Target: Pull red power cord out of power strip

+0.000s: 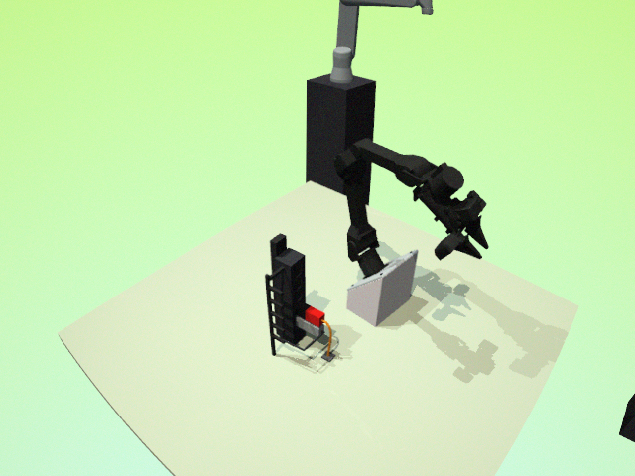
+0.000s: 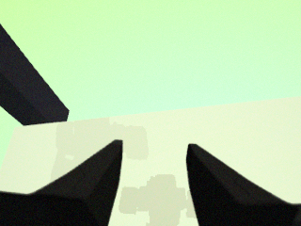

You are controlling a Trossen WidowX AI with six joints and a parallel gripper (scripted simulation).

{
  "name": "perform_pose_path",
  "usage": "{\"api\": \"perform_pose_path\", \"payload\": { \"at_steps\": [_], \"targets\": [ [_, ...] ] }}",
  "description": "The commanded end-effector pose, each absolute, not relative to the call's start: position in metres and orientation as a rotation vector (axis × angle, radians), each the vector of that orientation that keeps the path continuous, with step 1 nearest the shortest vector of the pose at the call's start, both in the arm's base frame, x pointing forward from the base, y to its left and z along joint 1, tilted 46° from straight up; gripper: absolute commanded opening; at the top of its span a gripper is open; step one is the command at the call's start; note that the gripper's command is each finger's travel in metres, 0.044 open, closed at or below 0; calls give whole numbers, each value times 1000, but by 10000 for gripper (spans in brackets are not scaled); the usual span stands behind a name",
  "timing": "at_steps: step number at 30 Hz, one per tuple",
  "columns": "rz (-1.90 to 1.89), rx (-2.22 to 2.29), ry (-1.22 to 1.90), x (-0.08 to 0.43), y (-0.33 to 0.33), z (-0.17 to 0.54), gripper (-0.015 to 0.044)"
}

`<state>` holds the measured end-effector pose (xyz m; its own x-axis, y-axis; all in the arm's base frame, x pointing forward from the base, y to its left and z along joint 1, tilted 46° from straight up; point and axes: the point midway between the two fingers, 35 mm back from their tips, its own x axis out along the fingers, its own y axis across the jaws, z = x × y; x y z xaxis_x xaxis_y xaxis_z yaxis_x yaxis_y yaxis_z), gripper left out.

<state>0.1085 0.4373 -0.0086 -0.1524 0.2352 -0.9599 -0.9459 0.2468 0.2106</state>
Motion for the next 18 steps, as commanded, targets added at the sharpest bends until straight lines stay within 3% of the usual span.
{"api": "perform_pose_path", "payload": {
  "at_steps": [1,7,18],
  "targets": [
    [1099,-907,1304,164,386,-19,160],
    [953,-1114,1378,223,302,-27,160],
    [797,-1564,1656,277,134,-13,160]
  ]
}}
